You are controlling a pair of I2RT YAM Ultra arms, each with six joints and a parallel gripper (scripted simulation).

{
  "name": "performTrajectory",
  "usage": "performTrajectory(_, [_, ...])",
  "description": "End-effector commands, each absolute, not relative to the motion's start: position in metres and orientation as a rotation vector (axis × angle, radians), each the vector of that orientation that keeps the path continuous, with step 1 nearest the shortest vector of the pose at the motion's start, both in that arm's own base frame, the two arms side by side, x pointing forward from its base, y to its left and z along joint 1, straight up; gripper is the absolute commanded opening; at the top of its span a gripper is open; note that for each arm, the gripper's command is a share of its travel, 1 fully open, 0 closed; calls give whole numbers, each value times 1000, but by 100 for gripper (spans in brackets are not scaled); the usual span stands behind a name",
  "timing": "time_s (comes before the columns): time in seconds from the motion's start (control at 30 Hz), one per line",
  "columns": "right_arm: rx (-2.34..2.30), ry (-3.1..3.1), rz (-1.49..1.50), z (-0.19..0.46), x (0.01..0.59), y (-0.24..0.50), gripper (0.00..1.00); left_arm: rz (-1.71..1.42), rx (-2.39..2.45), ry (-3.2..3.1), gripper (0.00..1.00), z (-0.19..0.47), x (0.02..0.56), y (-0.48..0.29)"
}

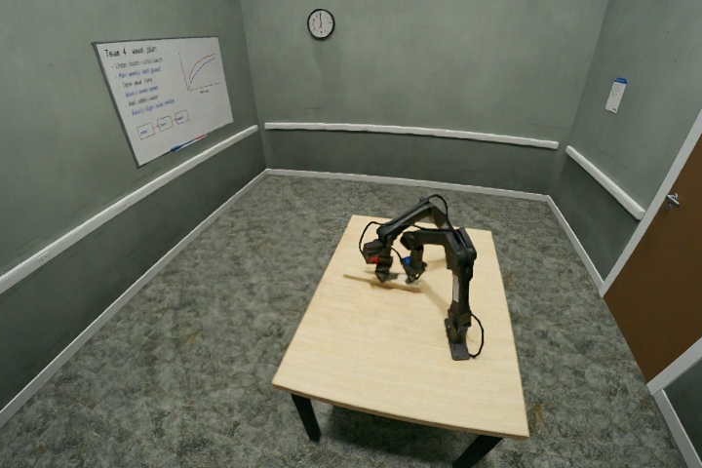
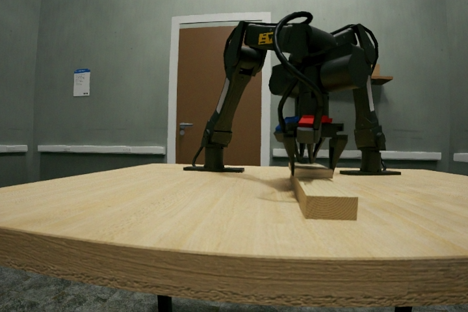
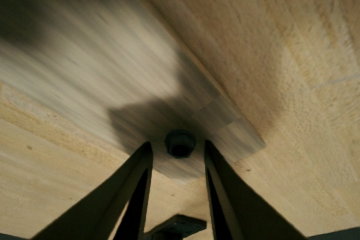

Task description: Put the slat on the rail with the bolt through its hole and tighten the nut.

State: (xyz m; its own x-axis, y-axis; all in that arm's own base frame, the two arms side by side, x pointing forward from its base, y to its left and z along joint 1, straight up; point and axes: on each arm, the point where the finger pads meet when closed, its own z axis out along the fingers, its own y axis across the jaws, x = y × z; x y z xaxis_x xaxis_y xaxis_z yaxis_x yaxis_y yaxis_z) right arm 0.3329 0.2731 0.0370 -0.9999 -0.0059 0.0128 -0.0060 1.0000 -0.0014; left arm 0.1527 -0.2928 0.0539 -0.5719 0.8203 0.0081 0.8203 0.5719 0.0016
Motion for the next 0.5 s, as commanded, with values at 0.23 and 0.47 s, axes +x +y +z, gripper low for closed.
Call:
performTrajectory(0.23, [8,-3140,-11,42,335,274,72,2,-587,-3087,34,63,154,-300])
performTrajectory(0.47, [8,-3140,-11,42,335,274,72,2,-75,-3138,34,64,154,-300])
